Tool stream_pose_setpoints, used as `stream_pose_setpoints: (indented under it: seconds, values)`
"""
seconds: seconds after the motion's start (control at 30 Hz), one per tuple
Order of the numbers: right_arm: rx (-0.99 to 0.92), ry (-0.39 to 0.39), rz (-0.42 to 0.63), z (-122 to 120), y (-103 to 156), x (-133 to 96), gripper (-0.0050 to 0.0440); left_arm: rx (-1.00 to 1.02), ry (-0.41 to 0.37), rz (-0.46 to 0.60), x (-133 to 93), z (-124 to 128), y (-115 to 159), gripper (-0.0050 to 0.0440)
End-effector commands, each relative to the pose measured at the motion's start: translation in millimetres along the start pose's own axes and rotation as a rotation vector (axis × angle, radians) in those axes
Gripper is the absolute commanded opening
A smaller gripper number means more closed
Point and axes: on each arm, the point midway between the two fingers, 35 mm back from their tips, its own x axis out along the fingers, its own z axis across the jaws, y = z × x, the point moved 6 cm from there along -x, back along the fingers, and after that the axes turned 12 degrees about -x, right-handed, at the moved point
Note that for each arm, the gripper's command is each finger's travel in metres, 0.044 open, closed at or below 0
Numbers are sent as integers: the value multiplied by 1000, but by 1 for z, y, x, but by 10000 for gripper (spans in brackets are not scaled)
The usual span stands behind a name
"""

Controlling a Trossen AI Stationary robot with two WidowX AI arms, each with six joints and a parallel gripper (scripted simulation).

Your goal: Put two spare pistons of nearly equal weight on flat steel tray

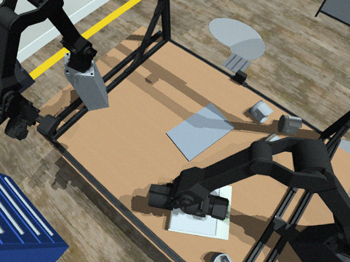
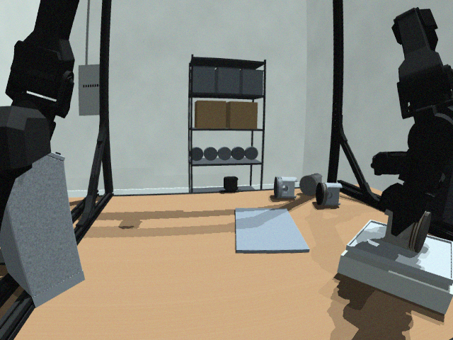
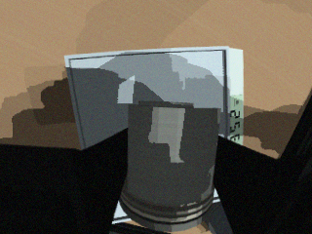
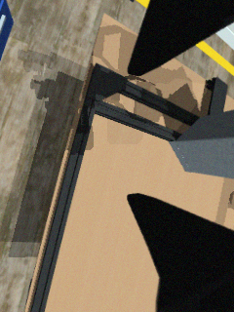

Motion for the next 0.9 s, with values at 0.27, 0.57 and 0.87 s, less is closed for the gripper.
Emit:
stream_pose_setpoints:
  seconds: [0.27,0.57,0.87]
  values:
    - [0,-2,1,0,0,0,440,-9,12,4,5,-2,2,158]
    - [0,-2,1,0,0,0,440,-9,12,4,5,-2,2,158]
    - [0,-2,1,0,0,0,440,-9,12,4,-2,-3,1,158]
